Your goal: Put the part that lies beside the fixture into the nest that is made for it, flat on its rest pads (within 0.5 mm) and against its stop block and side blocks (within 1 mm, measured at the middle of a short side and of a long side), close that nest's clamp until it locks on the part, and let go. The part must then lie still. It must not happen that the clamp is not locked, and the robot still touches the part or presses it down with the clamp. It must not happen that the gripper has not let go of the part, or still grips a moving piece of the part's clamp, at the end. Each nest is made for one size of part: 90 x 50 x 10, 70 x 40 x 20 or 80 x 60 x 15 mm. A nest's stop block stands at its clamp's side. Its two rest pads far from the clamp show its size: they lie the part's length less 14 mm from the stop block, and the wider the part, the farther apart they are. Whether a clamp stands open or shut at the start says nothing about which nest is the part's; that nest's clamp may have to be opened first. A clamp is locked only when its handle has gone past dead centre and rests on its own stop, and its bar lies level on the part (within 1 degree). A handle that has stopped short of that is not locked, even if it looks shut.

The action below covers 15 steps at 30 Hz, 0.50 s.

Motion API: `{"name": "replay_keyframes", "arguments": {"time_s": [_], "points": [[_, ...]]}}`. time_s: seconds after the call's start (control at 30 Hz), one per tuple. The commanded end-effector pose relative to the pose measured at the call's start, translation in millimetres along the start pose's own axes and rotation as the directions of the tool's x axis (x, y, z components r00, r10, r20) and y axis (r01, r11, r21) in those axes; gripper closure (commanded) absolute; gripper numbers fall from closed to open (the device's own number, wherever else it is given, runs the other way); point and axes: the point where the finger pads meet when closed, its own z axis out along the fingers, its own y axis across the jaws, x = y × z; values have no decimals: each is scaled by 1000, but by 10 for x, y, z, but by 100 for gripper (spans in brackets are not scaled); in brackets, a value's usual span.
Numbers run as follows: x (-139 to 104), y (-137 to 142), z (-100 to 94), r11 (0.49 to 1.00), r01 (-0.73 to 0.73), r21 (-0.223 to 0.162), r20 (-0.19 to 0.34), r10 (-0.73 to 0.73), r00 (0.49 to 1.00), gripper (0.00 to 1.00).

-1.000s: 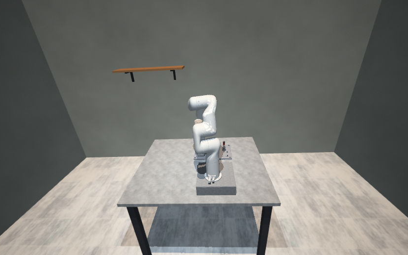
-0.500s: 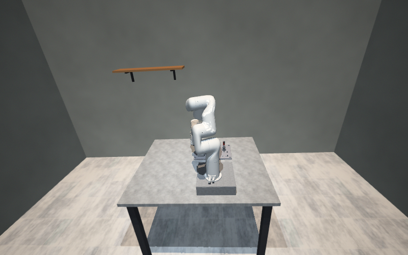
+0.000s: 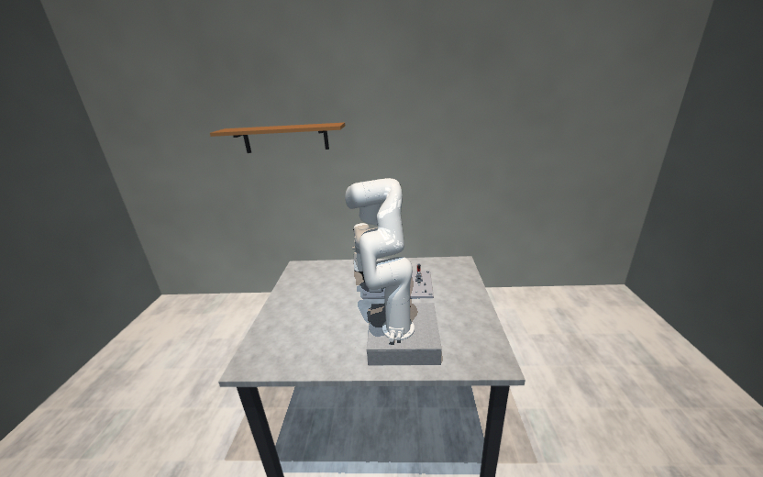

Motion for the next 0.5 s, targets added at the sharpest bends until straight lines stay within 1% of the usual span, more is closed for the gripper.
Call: {"name": "replay_keyframes", "arguments": {"time_s": [0.0,0.33,0.47], "points": [[11,-6,22,1000,0,1,-3,0,1000,100],[12,-6,263,1000,0,1,-3,0,1000,100],[12,-6,300,1000,0,1,-3,0,1000,100]]}}
